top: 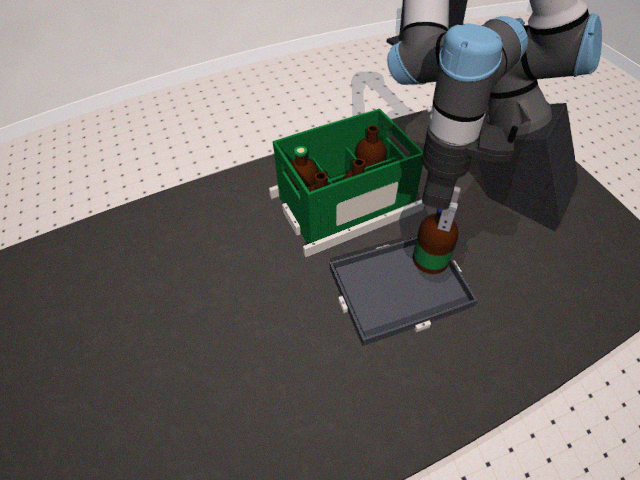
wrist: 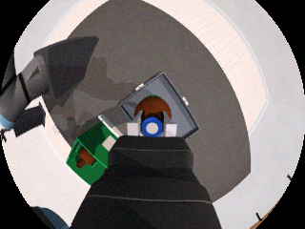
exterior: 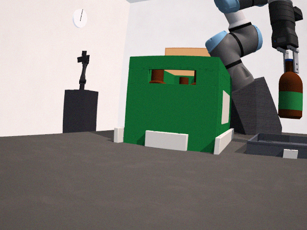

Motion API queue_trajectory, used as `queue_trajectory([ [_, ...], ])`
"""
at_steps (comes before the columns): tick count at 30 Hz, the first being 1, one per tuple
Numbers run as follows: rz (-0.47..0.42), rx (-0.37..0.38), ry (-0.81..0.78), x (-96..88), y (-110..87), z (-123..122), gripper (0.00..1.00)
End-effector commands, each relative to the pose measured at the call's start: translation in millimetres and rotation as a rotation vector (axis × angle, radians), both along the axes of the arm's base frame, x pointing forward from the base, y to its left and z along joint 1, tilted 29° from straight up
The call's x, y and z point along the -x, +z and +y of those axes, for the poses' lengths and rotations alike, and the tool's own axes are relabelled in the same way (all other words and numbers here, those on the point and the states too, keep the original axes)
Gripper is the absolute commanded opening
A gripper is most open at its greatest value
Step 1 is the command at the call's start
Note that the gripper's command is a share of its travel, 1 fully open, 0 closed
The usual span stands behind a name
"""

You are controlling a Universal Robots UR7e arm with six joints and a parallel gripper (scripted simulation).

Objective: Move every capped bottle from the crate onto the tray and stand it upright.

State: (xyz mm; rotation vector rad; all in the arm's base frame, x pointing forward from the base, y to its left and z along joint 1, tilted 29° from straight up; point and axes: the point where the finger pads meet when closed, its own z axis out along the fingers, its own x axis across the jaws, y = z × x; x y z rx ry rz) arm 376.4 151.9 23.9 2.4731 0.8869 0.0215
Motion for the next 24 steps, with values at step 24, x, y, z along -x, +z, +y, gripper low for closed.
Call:
queue_trajectory([
  [24, 0.003, 0.002, -0.001, -4.8, -28.4, -15.3, 0.0],
])
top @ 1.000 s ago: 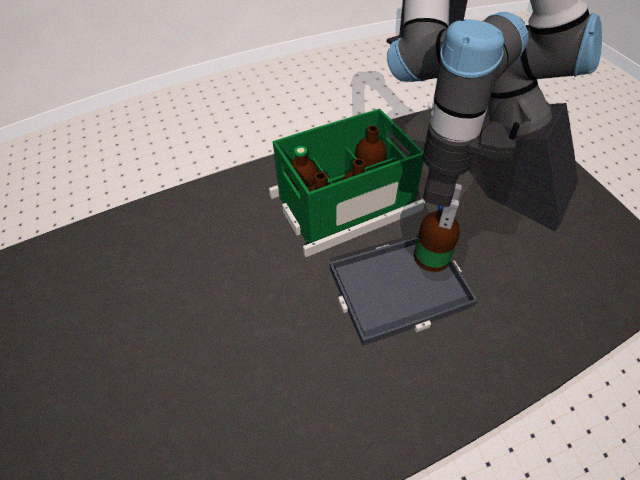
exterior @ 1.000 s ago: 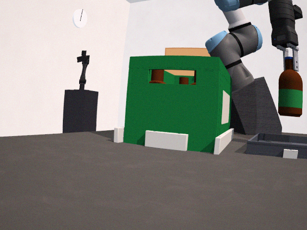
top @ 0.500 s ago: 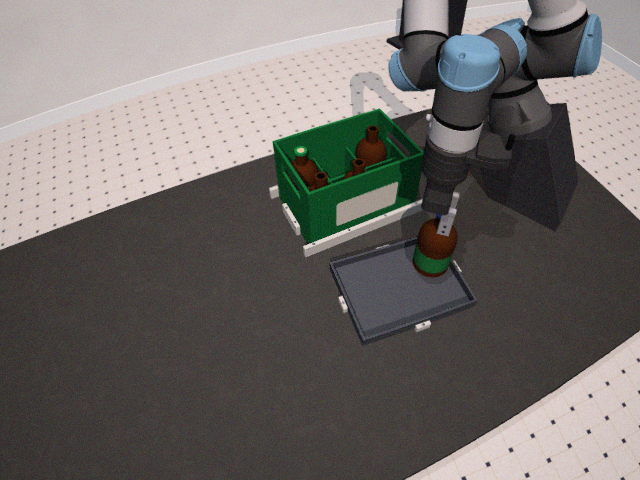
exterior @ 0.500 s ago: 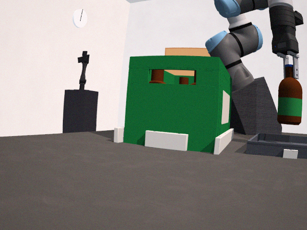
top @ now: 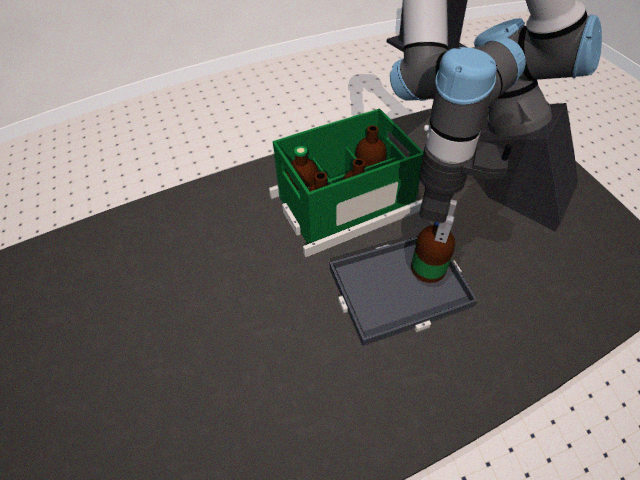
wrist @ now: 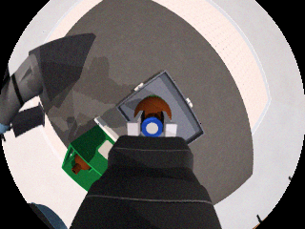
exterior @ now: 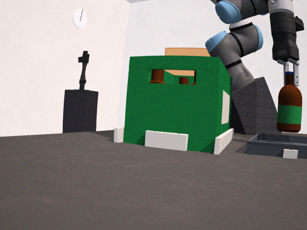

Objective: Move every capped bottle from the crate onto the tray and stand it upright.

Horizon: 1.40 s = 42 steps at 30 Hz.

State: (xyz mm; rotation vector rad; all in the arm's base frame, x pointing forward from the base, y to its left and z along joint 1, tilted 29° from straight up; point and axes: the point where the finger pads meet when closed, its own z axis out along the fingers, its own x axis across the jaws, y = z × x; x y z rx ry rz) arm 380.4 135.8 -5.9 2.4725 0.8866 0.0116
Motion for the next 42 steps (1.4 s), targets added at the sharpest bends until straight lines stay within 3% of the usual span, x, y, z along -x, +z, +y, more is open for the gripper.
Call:
queue_trajectory([
  [1, -0.003, -0.001, 0.001, -1.0, 0.5, 0.4, 0.0],
  [13, -0.004, -0.002, 0.002, -3.3, -11.3, -5.8, 0.0],
  [42, -0.005, -0.002, 0.002, -2.4, -11.4, -6.0, 0.0],
])
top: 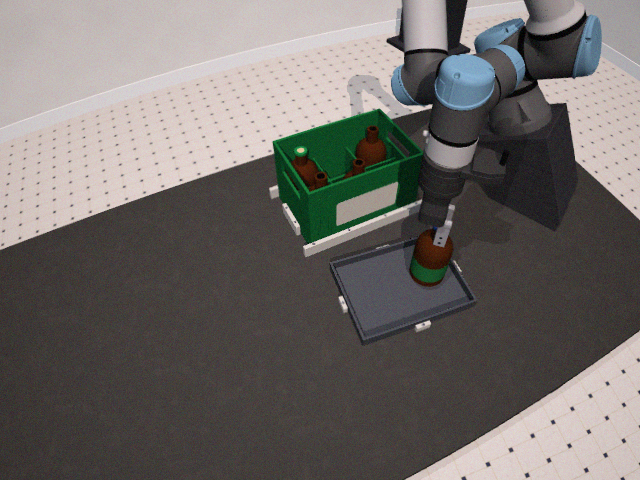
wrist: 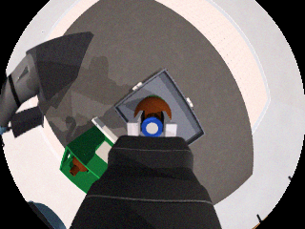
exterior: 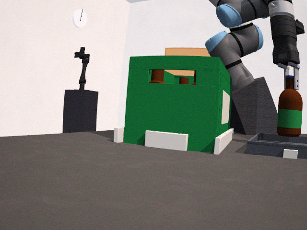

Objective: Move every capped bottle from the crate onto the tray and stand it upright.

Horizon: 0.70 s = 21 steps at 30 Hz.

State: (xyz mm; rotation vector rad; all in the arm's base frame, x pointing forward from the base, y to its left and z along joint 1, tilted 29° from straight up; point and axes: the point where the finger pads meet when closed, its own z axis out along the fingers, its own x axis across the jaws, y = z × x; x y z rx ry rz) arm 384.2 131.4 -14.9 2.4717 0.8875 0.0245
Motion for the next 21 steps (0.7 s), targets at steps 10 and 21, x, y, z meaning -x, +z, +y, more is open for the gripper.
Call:
queue_trajectory([
  [10, 0.0, 0.0, 0.0, 0.3, -2.0, -1.2, 0.0],
  [21, 0.005, 0.001, -0.001, 0.3, -5.9, -3.3, 0.0],
])
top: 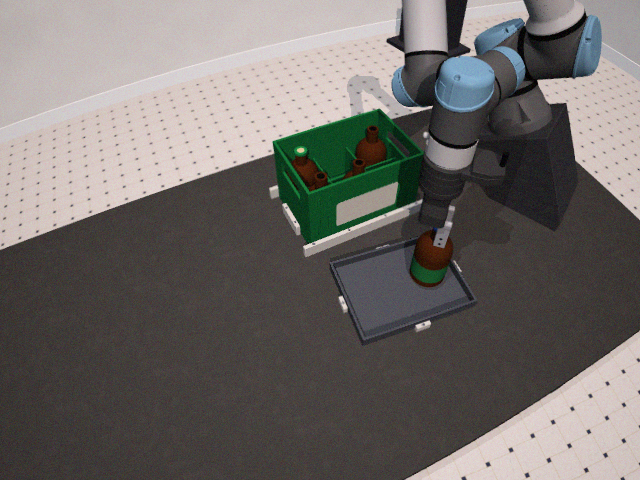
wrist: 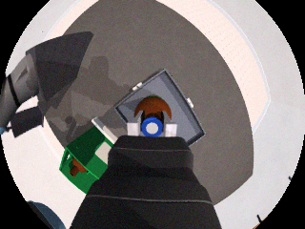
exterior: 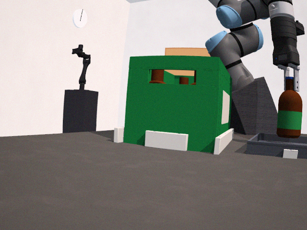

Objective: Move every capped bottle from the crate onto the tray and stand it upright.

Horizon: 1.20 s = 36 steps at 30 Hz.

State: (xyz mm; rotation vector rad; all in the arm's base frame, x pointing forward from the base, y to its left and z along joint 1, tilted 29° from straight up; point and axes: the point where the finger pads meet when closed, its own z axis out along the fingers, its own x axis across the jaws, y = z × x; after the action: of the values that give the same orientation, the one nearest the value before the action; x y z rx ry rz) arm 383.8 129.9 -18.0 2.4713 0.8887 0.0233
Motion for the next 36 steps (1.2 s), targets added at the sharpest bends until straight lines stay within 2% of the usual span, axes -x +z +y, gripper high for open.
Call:
queue_trajectory([
  [1, 0.004, 0.0, -0.002, -0.1, -3.2, -2.1, 0.0],
  [36, 0.004, 0.0, -0.002, -1.1, -8.0, -4.6, 0.0],
])
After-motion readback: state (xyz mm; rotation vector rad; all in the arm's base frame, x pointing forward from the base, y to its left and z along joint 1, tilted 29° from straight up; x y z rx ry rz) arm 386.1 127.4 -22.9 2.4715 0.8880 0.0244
